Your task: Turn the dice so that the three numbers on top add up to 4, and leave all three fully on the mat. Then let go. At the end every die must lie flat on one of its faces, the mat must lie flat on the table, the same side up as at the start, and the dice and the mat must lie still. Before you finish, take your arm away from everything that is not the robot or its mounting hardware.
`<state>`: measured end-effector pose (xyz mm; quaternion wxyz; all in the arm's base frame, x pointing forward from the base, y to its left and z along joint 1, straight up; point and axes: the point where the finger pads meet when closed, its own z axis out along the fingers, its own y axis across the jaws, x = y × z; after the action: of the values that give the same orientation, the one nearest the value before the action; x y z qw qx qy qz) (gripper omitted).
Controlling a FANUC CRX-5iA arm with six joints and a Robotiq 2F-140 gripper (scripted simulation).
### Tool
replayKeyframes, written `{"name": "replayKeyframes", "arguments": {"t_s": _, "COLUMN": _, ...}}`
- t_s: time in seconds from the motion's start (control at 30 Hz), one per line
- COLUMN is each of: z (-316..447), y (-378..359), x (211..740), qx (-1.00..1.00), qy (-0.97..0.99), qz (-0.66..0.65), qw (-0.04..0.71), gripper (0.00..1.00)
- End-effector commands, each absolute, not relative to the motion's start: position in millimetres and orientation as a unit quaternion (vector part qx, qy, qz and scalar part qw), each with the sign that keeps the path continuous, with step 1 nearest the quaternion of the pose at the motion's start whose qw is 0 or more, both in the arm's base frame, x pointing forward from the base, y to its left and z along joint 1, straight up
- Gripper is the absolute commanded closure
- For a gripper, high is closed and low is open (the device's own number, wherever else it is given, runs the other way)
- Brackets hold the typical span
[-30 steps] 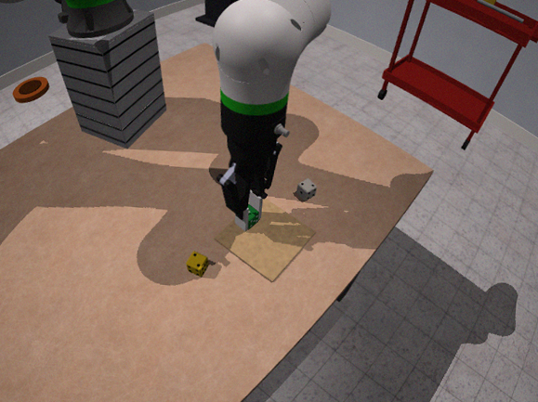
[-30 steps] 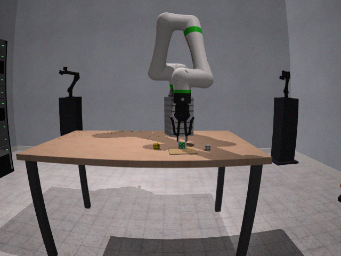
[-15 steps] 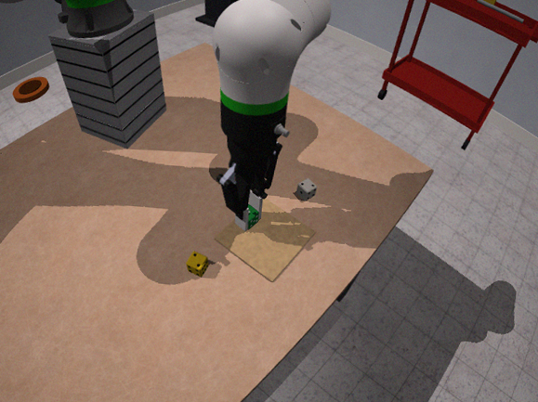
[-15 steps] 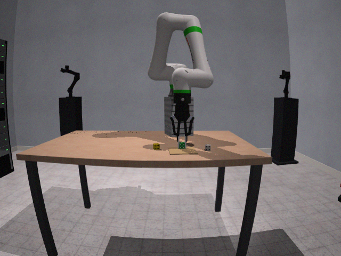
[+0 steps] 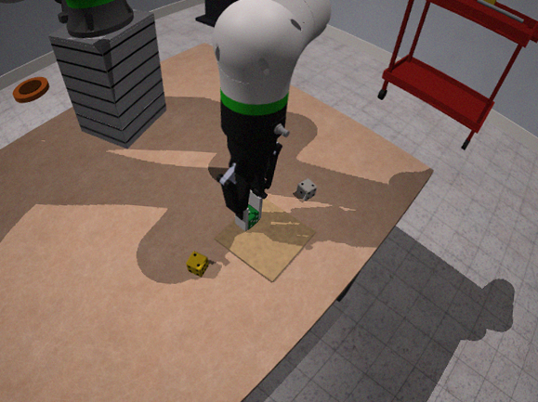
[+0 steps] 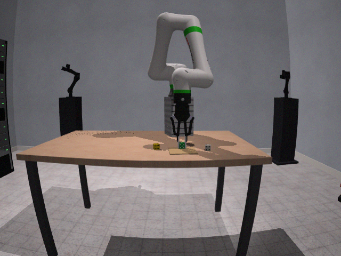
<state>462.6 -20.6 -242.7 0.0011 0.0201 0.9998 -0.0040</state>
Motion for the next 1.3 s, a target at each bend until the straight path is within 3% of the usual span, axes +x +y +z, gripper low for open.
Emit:
{"name": "replayKeyframes", "arguments": {"t_s": 0.0, "z": -242.6, "y": -20.6, "x": 462.8, "qx": 0.02, "qy": 1.0, "qz": -0.004, "qw": 0.001, "gripper": 0.82}}
{"name": "replayKeyframes", "arguments": {"t_s": 0.4, "z": -242.6, "y": -20.6, "x": 462.8, "qx": 0.02, "qy": 1.0, "qz": -0.004, "qw": 0.001, "gripper": 0.72}}
{"name": "replayKeyframes", "arguments": {"t_s": 1.27, "z": -204.2, "y": -20.3, "x": 462.7, "qx": 0.02, "qy": 1.0, "qz": -0.004, "qw": 0.001, "gripper": 0.72}}
